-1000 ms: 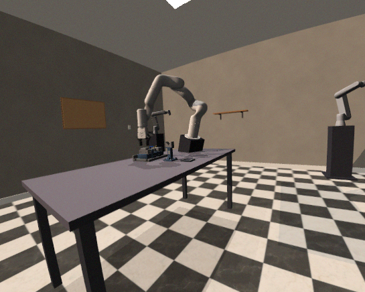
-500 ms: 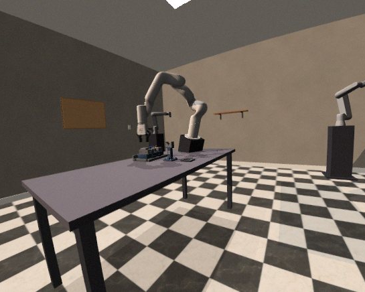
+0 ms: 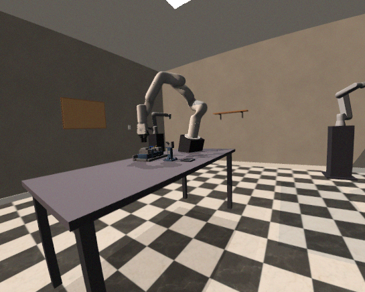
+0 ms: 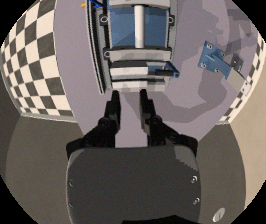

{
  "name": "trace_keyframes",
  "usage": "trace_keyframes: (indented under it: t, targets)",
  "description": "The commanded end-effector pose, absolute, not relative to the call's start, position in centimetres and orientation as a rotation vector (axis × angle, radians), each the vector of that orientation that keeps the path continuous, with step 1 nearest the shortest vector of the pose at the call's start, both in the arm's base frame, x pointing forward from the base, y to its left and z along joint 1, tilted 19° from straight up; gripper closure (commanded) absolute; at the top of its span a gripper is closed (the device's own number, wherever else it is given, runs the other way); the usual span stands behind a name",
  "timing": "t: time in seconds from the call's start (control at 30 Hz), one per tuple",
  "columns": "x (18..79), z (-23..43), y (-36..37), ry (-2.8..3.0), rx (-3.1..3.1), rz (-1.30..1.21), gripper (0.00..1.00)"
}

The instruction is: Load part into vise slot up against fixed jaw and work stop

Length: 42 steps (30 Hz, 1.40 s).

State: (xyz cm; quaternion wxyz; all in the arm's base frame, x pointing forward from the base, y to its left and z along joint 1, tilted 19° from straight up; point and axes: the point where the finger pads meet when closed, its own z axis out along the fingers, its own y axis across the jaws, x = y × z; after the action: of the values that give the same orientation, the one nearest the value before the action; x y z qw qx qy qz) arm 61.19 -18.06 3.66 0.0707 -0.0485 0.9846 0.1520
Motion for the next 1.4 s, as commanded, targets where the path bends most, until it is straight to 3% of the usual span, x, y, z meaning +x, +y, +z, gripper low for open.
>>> trace_keyframes:
  t: [0.0, 0.9, 1.37]
  targets:
    - [61.3, 3.8, -18.1, 2.960, -0.146, 0.455, 1.00]
    - [61.3, 3.8, -18.2, 2.960, -0.146, 0.455, 1.00]
    - [61.7, 2.4, -22.4, 2.960, -0.146, 0.455, 1.00]
